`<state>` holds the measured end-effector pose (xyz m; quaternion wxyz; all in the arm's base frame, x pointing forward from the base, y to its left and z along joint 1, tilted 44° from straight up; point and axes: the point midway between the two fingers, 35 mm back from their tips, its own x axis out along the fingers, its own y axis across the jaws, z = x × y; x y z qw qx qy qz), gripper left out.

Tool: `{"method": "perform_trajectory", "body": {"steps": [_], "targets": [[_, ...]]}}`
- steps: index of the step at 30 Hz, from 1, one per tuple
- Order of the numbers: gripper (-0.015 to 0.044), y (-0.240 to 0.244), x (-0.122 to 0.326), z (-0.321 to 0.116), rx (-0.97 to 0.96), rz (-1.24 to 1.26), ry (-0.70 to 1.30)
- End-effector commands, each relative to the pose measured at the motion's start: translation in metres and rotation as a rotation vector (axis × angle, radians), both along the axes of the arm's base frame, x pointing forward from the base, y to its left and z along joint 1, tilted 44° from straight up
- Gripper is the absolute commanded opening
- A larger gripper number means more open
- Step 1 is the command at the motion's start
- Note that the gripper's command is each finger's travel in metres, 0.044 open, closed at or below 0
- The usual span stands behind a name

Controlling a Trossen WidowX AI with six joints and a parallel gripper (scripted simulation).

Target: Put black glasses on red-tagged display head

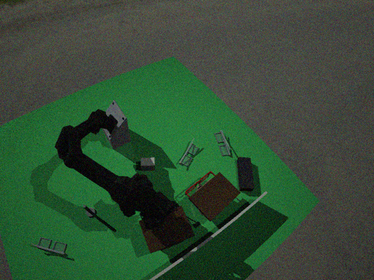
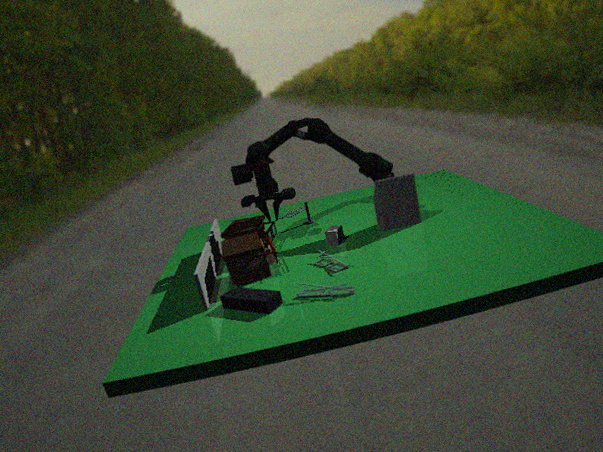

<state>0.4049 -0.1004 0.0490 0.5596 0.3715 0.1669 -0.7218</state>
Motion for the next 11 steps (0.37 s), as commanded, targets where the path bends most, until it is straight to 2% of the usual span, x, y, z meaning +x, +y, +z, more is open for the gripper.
{"method": "perform_trajectory", "body": {"steps": [1, 11], "targets": [[0.0107, 0.01, -0.015, 0.0, 0.004, 0.001, 0.002], [0.0107, 0.029, -0.045, 0.003, 0.005, 0.001, 0.004]]}}
